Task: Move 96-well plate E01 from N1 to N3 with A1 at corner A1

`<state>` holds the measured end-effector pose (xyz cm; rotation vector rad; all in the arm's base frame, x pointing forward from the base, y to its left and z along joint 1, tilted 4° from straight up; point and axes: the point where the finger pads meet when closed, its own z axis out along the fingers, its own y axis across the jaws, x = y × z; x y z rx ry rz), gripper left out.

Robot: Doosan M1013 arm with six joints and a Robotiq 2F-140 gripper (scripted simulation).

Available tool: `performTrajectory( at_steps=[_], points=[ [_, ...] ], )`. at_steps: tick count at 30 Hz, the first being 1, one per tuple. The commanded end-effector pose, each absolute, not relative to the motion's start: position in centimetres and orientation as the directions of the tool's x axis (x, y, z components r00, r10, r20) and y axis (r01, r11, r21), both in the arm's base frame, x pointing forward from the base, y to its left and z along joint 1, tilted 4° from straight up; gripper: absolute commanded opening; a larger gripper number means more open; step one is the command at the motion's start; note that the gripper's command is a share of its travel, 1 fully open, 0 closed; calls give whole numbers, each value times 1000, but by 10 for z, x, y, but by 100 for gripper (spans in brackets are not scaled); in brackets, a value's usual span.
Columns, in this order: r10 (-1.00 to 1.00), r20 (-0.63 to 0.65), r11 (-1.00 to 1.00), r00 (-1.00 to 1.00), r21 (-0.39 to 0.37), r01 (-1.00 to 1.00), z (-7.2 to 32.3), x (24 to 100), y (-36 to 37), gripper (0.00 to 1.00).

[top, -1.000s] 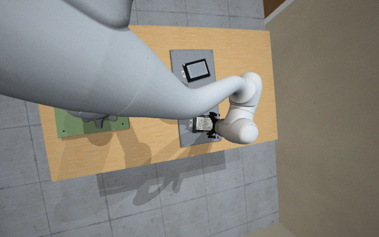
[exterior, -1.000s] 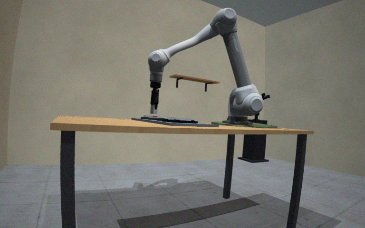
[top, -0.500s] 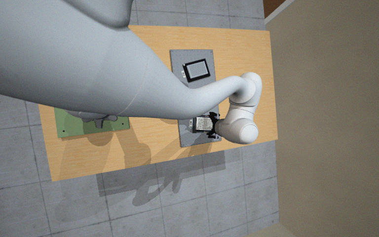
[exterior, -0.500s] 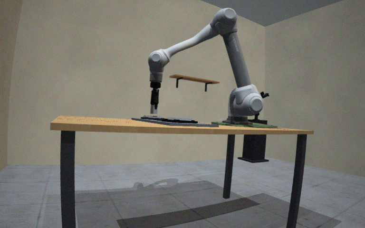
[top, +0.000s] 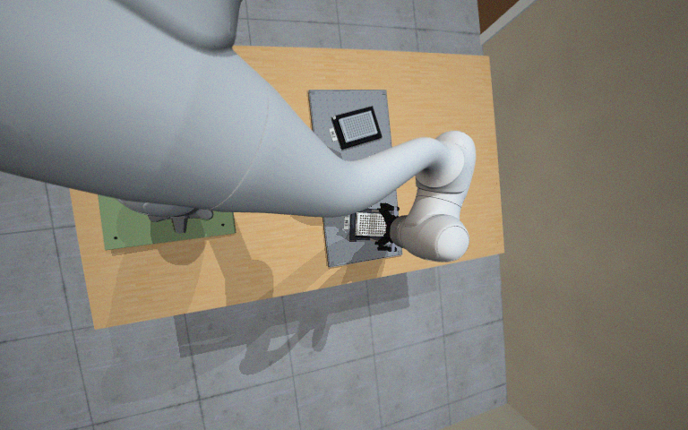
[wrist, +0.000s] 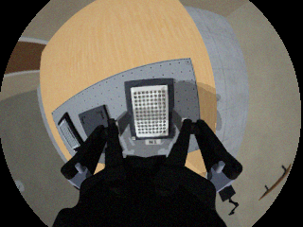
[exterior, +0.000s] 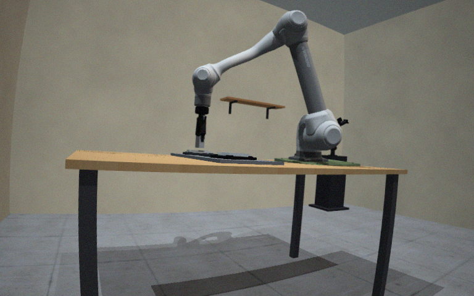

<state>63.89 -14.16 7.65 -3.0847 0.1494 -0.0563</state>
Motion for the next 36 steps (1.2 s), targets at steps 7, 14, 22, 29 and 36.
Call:
performTrajectory(
  at_steps=[7, 14, 22, 29, 36],
  points=[
    [-97, 34, -994, 995, -55, -96, 77, 639, -142, 59],
    [-97, 34, -994, 995, -55, -96, 77, 639, -142, 59],
    [-97, 34, -994, 995, -55, -96, 77, 639, -142, 59],
    [-97, 34, -994, 995, -55, -96, 77, 639, -142, 59],
    [-97, 34, -994, 995, -55, -96, 77, 639, -142, 59]
  ],
)
